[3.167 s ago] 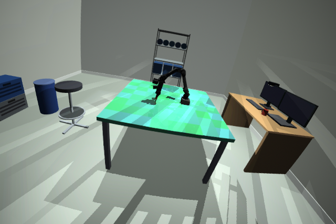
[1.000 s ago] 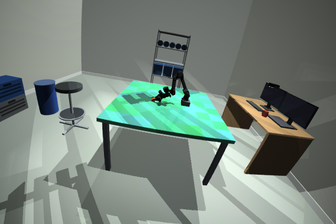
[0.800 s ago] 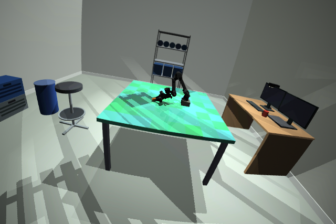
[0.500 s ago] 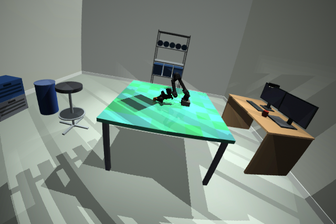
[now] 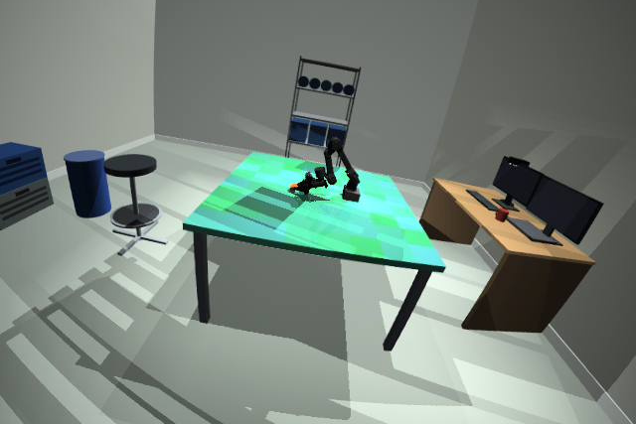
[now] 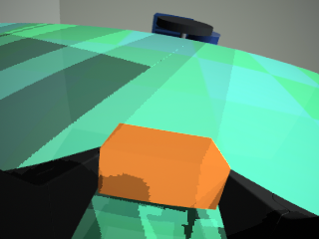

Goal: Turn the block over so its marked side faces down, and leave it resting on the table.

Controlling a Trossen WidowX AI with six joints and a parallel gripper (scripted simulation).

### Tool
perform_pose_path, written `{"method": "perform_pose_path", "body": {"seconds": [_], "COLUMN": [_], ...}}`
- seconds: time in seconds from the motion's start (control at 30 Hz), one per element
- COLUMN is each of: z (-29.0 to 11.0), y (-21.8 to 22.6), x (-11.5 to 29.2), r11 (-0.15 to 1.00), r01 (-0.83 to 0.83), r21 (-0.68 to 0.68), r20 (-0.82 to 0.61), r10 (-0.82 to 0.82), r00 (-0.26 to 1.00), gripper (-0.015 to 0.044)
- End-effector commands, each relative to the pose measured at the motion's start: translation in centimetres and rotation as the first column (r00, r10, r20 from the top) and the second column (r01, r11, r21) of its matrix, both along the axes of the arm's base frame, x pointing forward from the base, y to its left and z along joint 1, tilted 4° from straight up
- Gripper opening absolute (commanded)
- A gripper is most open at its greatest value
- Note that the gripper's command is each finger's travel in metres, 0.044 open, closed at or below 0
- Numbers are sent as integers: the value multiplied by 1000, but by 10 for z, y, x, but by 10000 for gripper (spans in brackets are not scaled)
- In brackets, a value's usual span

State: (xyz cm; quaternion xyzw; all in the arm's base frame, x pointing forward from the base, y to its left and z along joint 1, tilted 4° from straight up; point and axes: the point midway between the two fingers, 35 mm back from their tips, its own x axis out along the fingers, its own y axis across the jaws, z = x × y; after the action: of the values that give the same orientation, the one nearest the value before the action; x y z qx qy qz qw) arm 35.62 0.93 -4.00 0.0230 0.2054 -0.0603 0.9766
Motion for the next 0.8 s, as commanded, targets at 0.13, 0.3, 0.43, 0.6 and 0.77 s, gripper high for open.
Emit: {"method": "perform_pose_path", "body": {"seconds": [0.13,0.3,0.43,0.6,0.77], "z": [0,0,0,0,0], "y": [0,0,0,0,0], "x": [0,0,0,0,0], "r11": [1000,1000,1000,1000,1000], "r01": [1,1,1,1,1], "r21": [-4,-4,-4,-4,-4], "r20": [2,2,2,2,2], "r10": [-1,-1,-1,-1,-1], "r00": [1000,1000,1000,1000,1000], "gripper": [210,341,440,440,440]}}
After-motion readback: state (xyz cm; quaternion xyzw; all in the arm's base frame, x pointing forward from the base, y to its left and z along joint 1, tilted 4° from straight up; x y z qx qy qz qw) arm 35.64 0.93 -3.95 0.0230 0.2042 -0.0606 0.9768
